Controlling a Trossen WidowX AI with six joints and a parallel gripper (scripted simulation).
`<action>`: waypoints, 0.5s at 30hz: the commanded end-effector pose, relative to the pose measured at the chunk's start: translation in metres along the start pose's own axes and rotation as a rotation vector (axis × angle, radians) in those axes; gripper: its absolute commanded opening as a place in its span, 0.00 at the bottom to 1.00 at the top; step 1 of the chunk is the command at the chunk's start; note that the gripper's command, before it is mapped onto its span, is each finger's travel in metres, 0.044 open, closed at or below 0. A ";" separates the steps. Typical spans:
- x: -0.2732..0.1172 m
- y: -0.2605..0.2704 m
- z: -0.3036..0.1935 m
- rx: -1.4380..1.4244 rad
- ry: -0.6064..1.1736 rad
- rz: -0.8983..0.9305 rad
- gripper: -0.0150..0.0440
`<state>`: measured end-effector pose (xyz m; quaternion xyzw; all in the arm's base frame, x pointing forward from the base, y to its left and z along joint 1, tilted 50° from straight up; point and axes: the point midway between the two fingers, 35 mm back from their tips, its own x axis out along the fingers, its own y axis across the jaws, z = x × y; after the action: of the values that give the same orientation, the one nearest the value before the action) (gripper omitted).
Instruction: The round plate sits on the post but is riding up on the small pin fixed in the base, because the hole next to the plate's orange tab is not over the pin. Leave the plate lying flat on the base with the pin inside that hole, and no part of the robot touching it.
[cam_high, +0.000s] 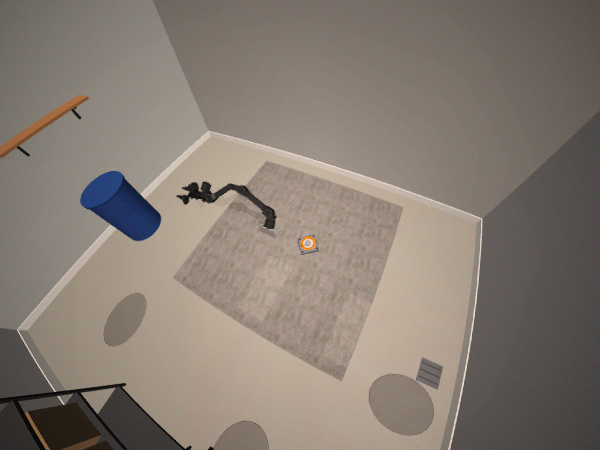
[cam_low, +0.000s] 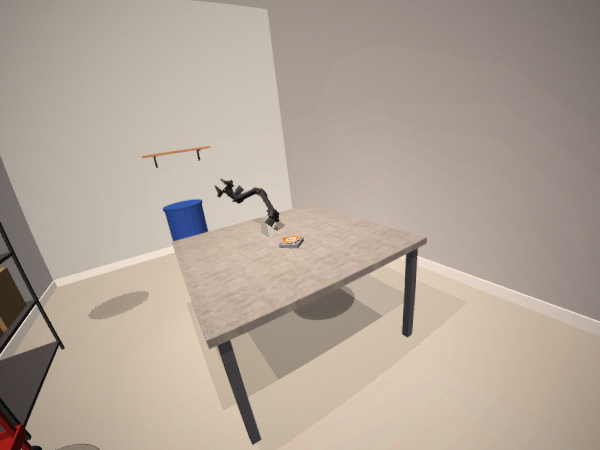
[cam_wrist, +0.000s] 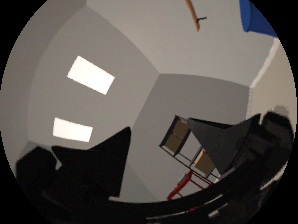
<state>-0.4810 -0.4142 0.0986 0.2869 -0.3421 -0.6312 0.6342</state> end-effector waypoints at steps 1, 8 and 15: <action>0.003 0.001 -0.003 0.000 0.006 0.000 0.89; 0.080 0.040 -0.086 -0.014 0.183 0.005 0.58; 0.134 0.095 -0.200 -0.008 0.427 0.030 0.26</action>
<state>-0.3173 -0.5395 0.0724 0.3822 -0.2345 -0.5684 0.6898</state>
